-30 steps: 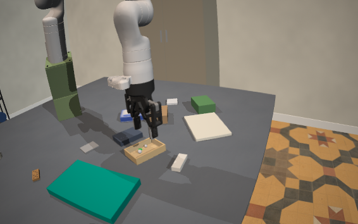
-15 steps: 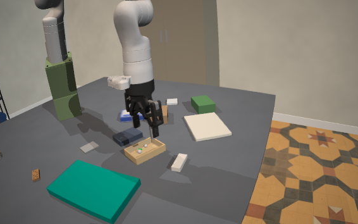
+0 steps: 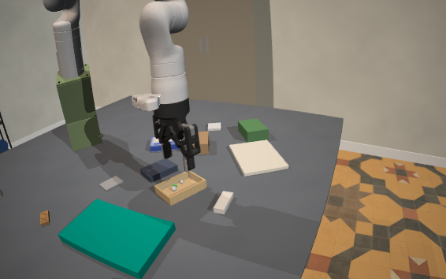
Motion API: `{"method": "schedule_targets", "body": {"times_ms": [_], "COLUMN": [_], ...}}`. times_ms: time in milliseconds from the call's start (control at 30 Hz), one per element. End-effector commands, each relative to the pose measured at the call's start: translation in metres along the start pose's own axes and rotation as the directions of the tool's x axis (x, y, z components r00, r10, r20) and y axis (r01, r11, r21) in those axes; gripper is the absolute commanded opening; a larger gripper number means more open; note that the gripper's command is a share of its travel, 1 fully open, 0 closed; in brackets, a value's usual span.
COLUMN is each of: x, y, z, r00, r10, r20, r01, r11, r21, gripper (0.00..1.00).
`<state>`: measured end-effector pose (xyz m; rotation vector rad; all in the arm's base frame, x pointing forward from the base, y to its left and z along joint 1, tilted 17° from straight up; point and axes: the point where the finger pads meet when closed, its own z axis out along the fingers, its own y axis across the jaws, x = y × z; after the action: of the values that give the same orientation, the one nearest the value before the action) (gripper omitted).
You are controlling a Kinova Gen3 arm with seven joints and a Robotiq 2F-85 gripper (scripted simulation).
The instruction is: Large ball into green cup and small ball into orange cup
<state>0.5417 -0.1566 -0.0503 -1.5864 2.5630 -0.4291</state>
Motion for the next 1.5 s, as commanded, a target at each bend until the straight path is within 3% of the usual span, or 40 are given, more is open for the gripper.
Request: {"method": "schedule_targets", "body": {"times_ms": [0, 767, 1467], "x": [-0.003, -0.004, -0.003], "y": [0.005, 0.010, 0.009], "z": [-0.003, 0.002, 0.035], "r00": [1.000, 1.000, 1.000], "r10": [0.001, 0.001, 0.002], "r20": [0.002, 0.003, 0.002], "r01": [-0.001, -0.001, -0.002], "r11": [1.000, 1.000, 1.000], "r21": [0.009, 0.011, 0.012], "gripper": [0.93, 0.93, 0.93]}}
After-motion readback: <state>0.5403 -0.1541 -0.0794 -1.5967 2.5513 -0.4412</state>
